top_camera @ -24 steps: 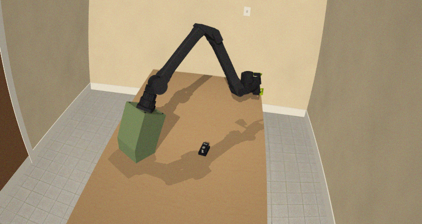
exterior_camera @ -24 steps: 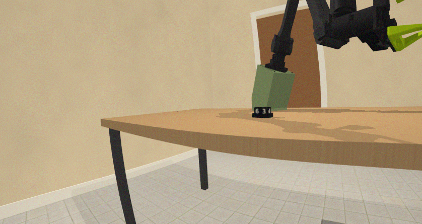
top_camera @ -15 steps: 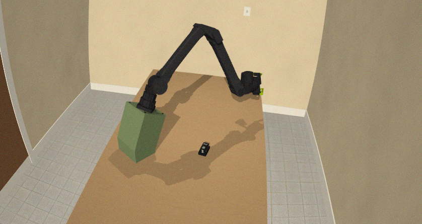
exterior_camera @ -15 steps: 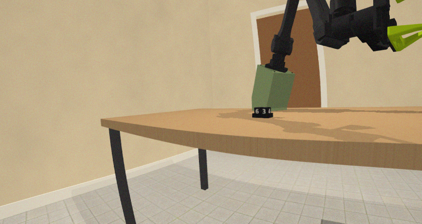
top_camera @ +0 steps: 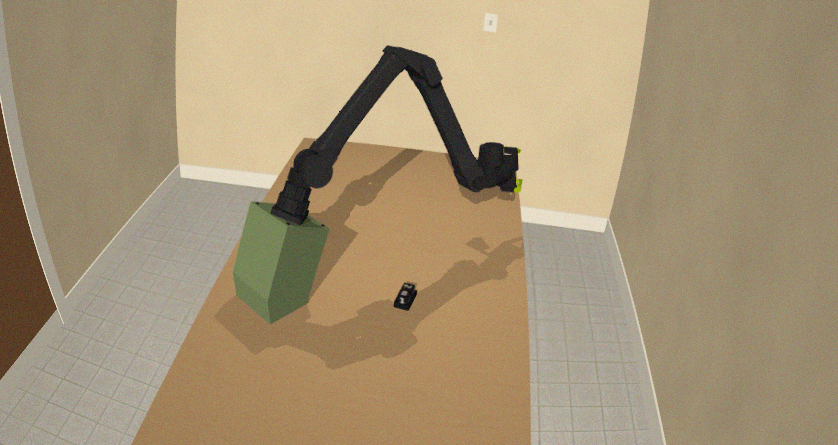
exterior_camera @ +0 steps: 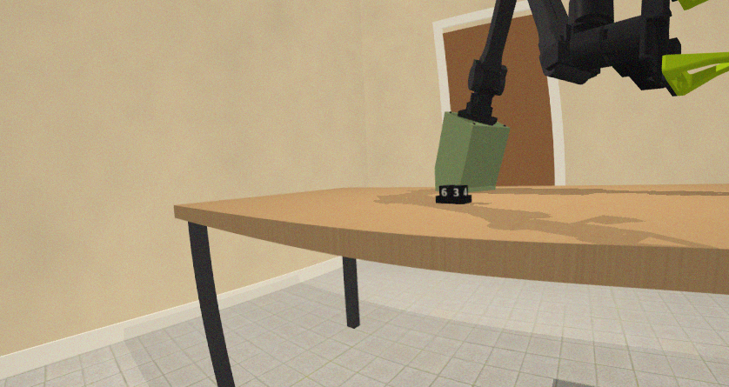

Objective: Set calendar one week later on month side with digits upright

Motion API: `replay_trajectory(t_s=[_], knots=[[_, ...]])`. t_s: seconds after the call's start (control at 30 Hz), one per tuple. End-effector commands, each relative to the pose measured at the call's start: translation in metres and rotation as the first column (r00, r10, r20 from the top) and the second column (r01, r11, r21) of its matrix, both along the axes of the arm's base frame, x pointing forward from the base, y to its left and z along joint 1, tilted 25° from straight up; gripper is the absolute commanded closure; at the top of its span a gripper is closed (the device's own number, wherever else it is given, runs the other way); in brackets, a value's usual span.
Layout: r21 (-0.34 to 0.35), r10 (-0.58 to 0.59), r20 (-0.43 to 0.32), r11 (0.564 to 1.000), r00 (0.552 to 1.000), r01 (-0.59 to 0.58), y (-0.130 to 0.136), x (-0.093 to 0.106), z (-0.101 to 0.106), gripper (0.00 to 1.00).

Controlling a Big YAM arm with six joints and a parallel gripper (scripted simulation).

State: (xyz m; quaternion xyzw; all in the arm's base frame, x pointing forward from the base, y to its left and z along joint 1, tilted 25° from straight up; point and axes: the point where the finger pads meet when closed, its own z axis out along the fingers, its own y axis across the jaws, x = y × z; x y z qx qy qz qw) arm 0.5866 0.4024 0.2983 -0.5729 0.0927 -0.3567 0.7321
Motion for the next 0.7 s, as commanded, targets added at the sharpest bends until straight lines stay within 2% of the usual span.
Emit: replay_trajectory(t_s=[0.0,0.07,0.1,0.13,0.17,0.23,0.3,0.37,0.4,0.43,0.47,0.5,0.53,0.57,0.6,0.63,0.67], knots=[[-0.002,-0.06,-0.06,0.998,0.996,0.06,-0.046,0.015,0.019,0.0],[-0.045,-0.102,-0.163,0.994,0.981,0.096,-0.073,0.023,-0.001,0.0],[-0.046,-0.1,-0.163,0.995,0.982,0.093,-0.073,0.023,-0.002,0.0],[-0.071,-0.129,-0.225,0.991,0.966,0.116,-0.091,0.027,-0.015,0.0],[-0.072,-0.128,-0.225,0.991,0.966,0.115,-0.09,0.027,-0.015,0.0],[-0.13,-0.198,-0.363,0.978,0.91,0.161,-0.132,0.029,-0.046,0.0],[-0.13,-0.198,-0.363,0.978,0.91,0.161,-0.132,0.029,-0.046,0.0],[-0.193,-0.272,-0.51,0.961,0.816,0.199,-0.18,0.022,-0.084,0.0],[-0.193,-0.272,-0.51,0.961,0.816,0.199,-0.18,0.022,-0.084,0.0],[-0.226,-0.31,-0.581,0.95,0.752,0.217,-0.205,0.014,-0.103,0.0],[-0.244,-0.331,-0.62,0.943,0.712,0.226,-0.219,0.008,-0.115,0.0],[-0.258,-0.346,-0.648,0.938,0.678,0.232,-0.23,0.003,-0.124,0.0],[-0.278,-0.368,-0.689,0.93,0.625,0.241,-0.247,-0.006,-0.137,0.0],[-0.288,-0.378,-0.709,0.926,0.595,0.245,-0.255,-0.011,-0.144,0.0],[-0.31,-0.399,-0.749,0.917,0.529,0.252,-0.273,-0.024,-0.158,0.0],[-0.318,-0.406,-0.762,0.913,0.504,0.254,-0.279,-0.029,-0.163,0.0],[-0.34,-0.423,-0.799,0.904,0.427,0.26,-0.297,-0.045,-0.178,0.0]])
